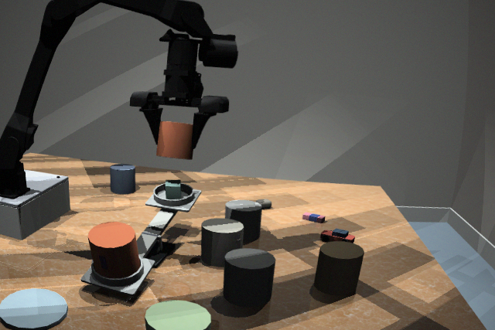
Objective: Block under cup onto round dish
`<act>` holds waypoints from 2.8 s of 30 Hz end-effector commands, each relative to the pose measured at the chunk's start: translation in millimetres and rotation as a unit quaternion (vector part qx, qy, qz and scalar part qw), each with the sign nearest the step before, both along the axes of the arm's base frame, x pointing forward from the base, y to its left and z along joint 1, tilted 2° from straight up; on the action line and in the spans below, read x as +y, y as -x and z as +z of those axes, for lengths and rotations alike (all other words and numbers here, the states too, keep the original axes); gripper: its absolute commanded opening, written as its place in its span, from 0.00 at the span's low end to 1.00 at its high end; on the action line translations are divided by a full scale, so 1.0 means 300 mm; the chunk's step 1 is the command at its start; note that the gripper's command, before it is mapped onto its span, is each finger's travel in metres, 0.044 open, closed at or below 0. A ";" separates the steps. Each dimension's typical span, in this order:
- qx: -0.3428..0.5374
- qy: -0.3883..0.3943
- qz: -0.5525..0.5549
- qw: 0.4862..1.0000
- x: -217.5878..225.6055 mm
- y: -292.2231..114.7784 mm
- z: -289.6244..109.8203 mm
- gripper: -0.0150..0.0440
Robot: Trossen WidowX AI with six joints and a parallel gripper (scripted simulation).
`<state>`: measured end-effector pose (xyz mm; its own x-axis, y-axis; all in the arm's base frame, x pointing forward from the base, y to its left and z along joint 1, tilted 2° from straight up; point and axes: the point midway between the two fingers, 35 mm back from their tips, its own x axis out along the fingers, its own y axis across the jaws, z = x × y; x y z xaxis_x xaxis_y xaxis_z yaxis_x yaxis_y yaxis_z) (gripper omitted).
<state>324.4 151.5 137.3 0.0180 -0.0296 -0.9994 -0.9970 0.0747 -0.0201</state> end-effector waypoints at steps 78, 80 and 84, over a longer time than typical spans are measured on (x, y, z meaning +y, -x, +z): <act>-0.002 -0.010 -0.002 1.000 0.304 0.326 -0.392 0.25; -0.002 -0.010 -0.002 1.000 0.303 0.326 -0.428 0.25; -0.002 -0.010 -0.002 1.000 0.301 0.326 -0.453 0.25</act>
<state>227.3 241.6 8.3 0.0205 -0.0158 -0.9997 -0.9970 0.0748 -0.0216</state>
